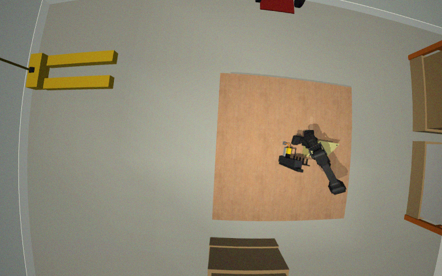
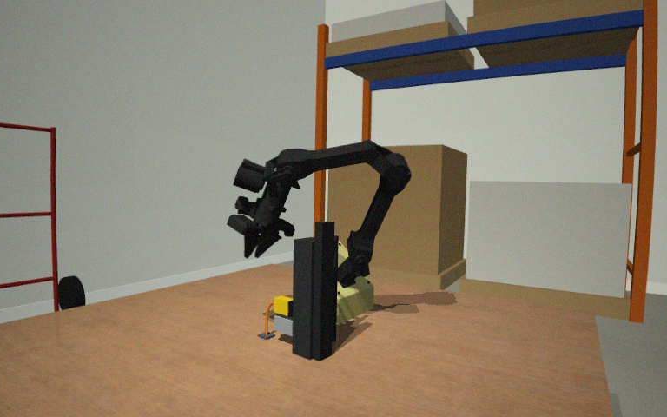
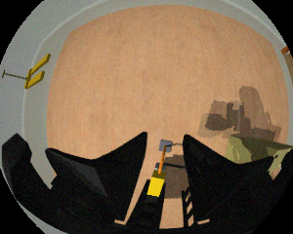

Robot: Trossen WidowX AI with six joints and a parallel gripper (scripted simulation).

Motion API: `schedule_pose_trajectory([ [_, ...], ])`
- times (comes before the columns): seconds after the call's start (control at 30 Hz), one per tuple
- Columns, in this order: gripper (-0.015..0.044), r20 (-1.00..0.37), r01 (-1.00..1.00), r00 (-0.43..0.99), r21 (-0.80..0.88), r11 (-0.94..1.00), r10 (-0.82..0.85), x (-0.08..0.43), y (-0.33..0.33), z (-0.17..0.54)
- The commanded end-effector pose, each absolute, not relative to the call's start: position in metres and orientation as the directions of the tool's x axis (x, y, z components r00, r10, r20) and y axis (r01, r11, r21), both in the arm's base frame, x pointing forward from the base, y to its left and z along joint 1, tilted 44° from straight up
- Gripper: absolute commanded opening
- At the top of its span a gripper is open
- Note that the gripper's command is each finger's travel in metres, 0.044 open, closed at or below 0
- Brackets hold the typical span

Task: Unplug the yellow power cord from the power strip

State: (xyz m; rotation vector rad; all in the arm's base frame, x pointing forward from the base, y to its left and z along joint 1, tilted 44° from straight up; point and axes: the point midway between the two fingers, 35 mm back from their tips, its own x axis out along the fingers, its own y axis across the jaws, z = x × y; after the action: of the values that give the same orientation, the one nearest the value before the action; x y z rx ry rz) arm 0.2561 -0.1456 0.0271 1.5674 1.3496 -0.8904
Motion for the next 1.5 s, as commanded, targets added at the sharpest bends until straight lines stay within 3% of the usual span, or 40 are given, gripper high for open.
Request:
schedule_pose_trajectory([
  [0.0,0.016,-0.808,0.997,0.083,0.067,-0.049,0.583,0.262,-0.086,0.011],
  [0.13,0.016,-0.73,0.999,0.032,0.0,-0.047,0.683,0.262,-0.053,0.005],
  [1.47,0.016,-0.728,0.999,0.032,-0.001,-0.047,0.685,0.264,-0.022,0.032],
])
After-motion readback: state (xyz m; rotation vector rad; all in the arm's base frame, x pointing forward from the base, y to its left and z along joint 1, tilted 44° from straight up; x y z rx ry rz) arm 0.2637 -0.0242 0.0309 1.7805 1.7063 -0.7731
